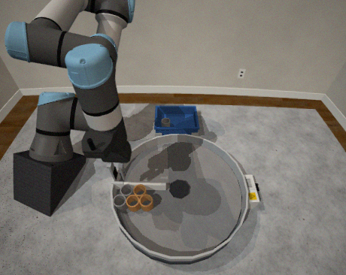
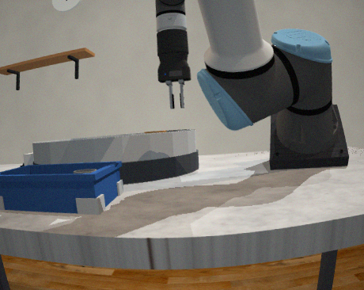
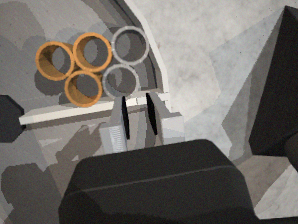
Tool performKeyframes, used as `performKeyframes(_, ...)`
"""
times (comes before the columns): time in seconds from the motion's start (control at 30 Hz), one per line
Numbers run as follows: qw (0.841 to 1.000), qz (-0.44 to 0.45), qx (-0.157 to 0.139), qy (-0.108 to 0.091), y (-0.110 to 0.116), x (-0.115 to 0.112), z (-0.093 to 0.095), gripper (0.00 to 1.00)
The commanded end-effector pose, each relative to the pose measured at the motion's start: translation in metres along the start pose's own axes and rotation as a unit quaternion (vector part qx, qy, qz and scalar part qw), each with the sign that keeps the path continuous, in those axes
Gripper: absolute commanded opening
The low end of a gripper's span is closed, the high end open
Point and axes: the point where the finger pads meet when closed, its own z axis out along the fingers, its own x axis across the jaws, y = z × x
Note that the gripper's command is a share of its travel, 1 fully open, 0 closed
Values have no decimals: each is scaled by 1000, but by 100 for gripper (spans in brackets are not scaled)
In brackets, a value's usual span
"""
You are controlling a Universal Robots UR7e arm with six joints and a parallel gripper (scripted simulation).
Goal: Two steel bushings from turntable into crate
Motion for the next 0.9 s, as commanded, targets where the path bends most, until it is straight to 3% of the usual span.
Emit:
performKeyframes(0.0,1000,-4,0,-1,-6,0,0,45)
performKeyframes(0.1,1000,-10,-1,-1,-15,0,1,45)
performKeyframes(0.5,1000,-10,-1,-1,-15,0,1,45)
performKeyframes(0.67,1000,-10,-1,-1,-15,0,16,45)
performKeyframes(0.87,1000,-10,-1,-1,-15,0,16,45)
